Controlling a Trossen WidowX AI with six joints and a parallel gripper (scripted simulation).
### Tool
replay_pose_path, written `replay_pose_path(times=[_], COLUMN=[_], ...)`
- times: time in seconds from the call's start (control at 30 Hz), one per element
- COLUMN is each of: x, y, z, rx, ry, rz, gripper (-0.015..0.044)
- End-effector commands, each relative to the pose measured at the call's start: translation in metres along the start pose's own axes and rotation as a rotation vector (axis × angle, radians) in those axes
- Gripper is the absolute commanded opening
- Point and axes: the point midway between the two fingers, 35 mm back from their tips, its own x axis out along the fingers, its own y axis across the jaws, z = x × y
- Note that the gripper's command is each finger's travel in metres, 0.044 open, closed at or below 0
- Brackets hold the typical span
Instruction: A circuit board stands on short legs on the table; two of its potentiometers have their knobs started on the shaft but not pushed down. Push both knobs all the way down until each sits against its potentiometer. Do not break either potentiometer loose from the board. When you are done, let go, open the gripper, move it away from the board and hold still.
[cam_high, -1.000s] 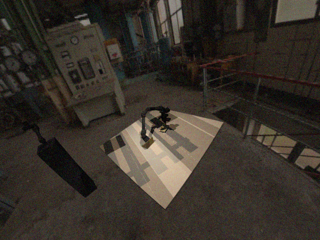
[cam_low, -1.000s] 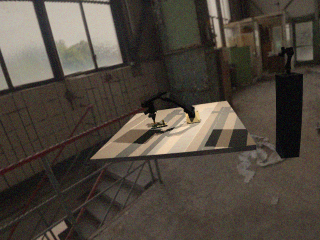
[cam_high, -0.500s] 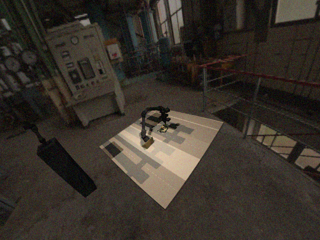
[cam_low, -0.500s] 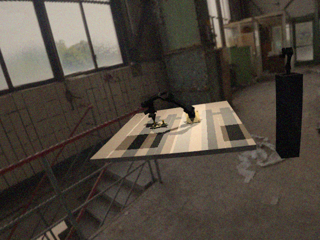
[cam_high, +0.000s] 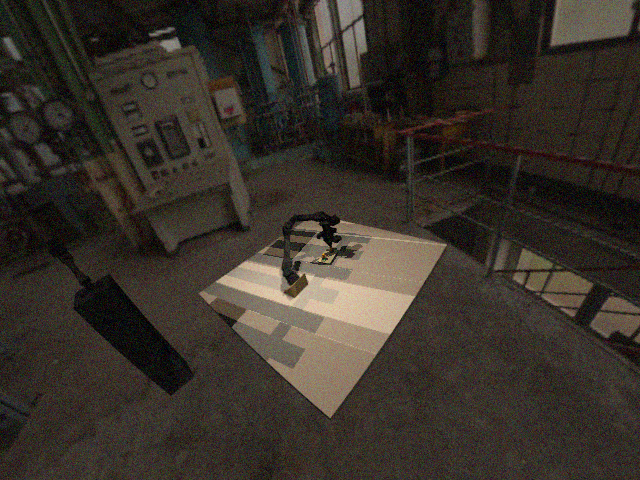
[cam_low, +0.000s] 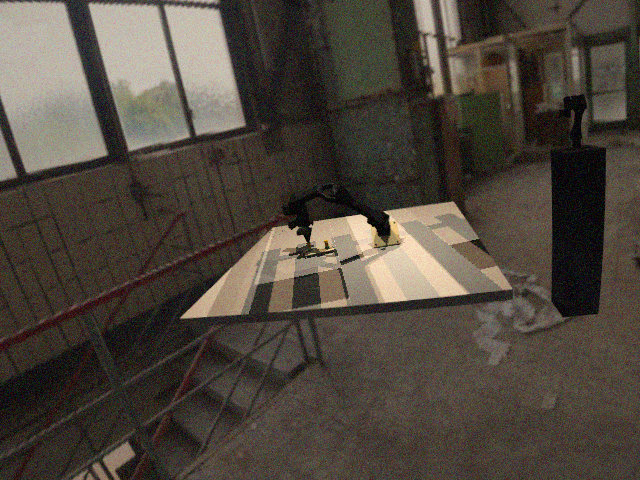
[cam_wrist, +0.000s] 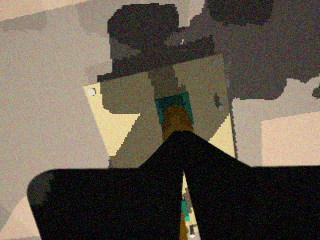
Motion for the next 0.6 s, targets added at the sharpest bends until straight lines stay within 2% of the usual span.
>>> replay_pose_path(times=[0.0, 0.57], x=[0.0056, 0.0076], y=[0.0021, 0.0021], z=[0.0002, 0.0002], rx=[-0.004, -0.004], ry=[0.007, 0.007], rz=[0.001, 0.001], gripper=[0.0, 0.0])
